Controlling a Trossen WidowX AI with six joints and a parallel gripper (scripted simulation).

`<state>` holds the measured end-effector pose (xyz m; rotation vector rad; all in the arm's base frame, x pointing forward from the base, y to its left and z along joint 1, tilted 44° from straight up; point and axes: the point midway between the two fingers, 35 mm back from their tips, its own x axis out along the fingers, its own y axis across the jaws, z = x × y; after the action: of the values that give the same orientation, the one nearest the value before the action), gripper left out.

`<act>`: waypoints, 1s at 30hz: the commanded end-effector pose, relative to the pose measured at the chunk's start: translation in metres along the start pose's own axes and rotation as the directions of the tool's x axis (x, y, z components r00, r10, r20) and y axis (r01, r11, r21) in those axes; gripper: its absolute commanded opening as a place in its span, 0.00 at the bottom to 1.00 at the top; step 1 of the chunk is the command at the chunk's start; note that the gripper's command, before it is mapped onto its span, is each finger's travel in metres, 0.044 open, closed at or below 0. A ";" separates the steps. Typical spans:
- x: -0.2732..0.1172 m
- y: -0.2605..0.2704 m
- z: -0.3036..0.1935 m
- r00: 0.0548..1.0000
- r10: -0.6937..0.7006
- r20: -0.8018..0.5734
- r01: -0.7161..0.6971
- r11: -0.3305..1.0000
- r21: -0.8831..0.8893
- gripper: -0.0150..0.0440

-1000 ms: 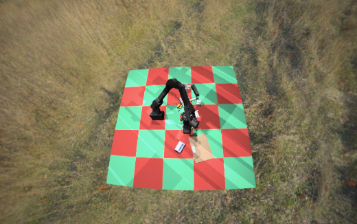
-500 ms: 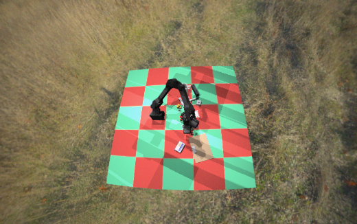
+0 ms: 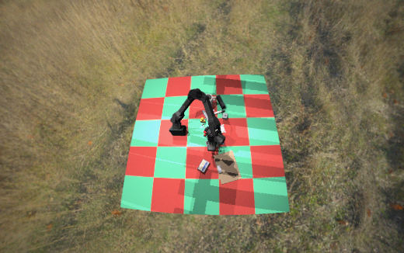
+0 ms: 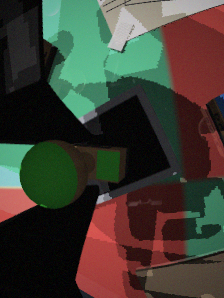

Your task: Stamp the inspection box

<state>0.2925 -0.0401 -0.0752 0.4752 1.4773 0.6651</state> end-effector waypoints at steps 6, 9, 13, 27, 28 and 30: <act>0.003 0.001 0.001 1.000 0.006 0.001 -0.006 1.000 -0.003 0.25; 0.003 0.001 0.001 1.000 0.006 0.001 -0.006 1.000 -0.003 0.25; 0.001 0.001 0.001 1.000 0.006 0.001 -0.006 1.000 -0.003 0.25; -0.006 0.001 0.001 1.000 0.005 0.001 -0.005 1.000 -0.003 0.25; -0.007 0.001 0.001 1.000 0.005 0.001 -0.005 1.000 -0.003 0.25; -0.008 0.001 0.001 1.000 0.005 0.001 -0.005 1.000 -0.003 0.25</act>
<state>0.2926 -0.0429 -0.0703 0.4802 1.4775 0.6689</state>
